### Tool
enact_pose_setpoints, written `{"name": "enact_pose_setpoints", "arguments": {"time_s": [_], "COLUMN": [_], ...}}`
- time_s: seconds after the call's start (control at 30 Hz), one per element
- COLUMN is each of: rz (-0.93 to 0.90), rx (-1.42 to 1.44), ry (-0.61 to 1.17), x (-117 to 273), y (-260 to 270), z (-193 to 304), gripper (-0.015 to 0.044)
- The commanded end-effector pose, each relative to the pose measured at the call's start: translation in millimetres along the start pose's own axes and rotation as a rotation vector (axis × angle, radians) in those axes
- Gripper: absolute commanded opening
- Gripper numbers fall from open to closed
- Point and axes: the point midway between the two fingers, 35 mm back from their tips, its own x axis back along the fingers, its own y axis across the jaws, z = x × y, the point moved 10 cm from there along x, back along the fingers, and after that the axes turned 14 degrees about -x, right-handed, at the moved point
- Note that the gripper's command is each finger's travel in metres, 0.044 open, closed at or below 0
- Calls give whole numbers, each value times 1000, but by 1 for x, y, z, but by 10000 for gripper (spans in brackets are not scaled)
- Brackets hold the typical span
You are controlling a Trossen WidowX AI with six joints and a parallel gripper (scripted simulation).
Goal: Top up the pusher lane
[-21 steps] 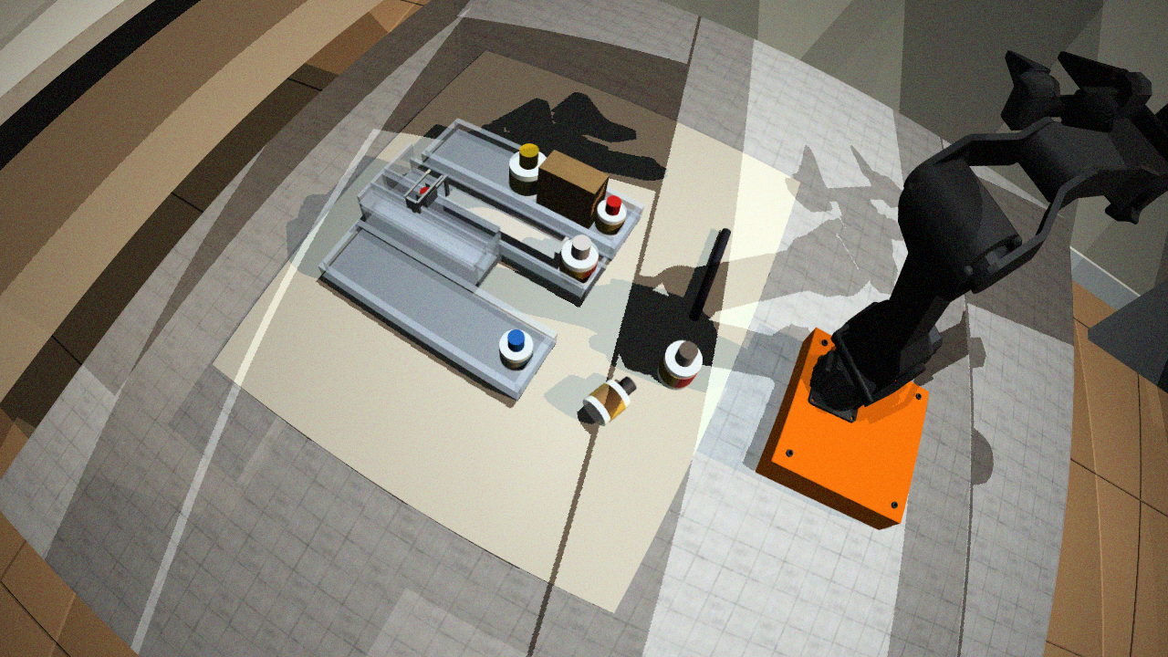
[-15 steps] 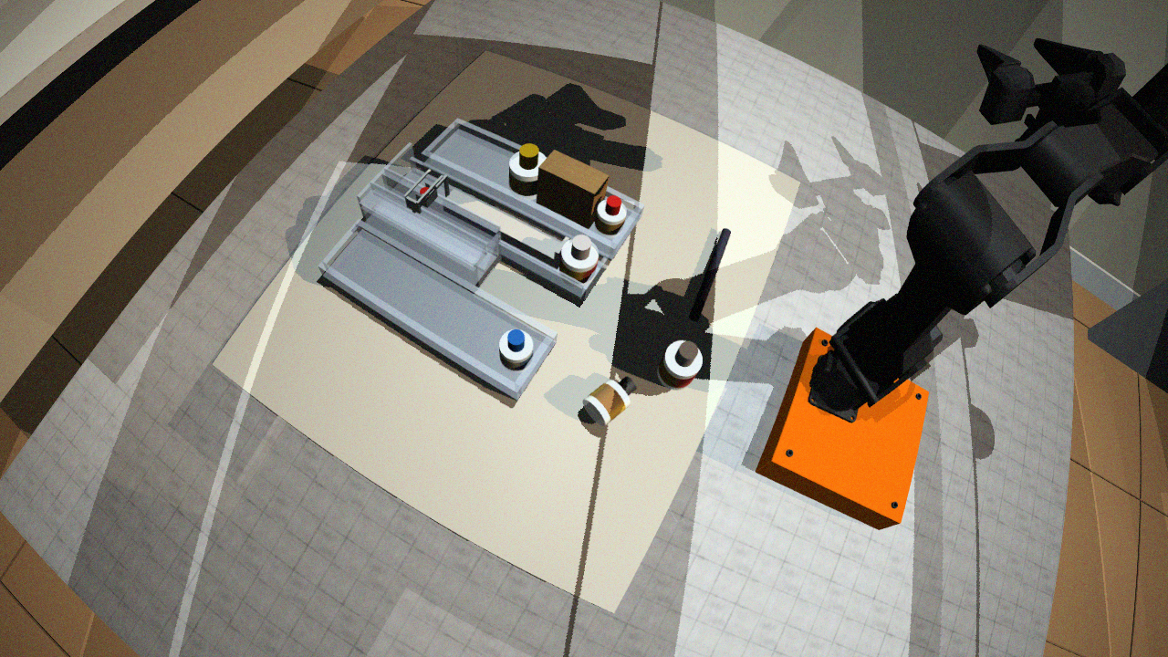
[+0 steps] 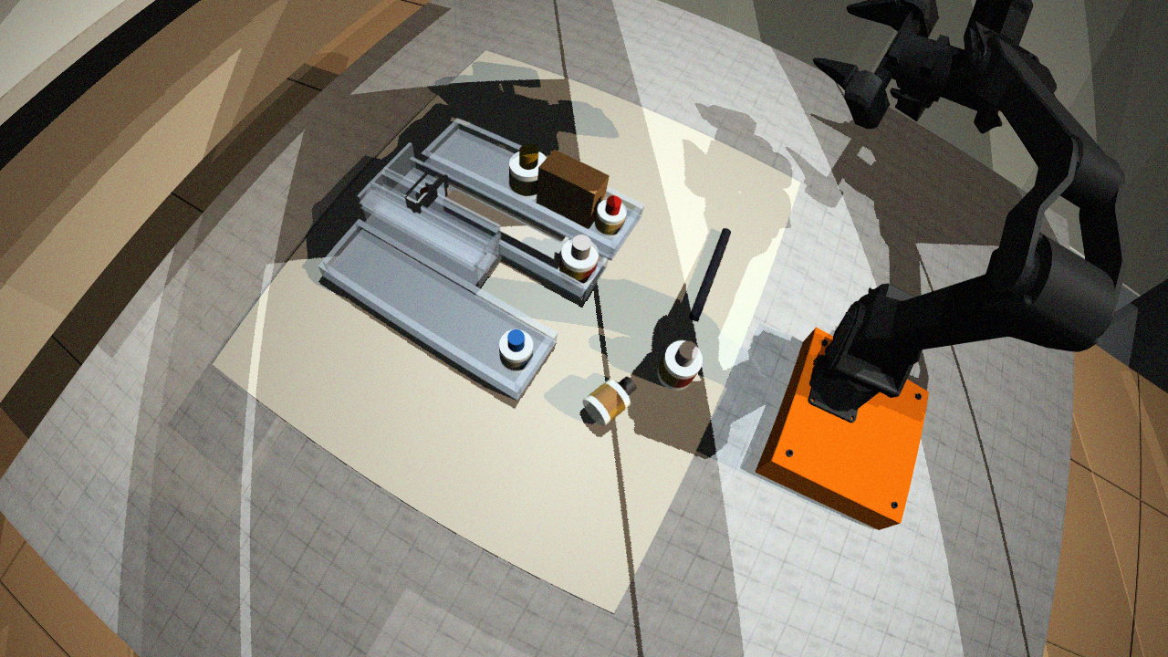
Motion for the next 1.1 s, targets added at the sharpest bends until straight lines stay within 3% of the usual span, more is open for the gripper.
{"name": "enact_pose_setpoints", "arguments": {"time_s": [0.0, 0.27, 0.5, 0.8, 1.07], "rz": [132, 461, 786, 1192, 1510], "rx": [152, 606, 1047, 1706, 2364], "ry": [-31, -44, -1, 168, 440], "x": [-27, -70, -81, -57, -17], "y": [-26, -101, -177, -265, -324], "z": [9, 34, 47, 50, 43], "gripper": [440, 440, 440, 440, 440]}}
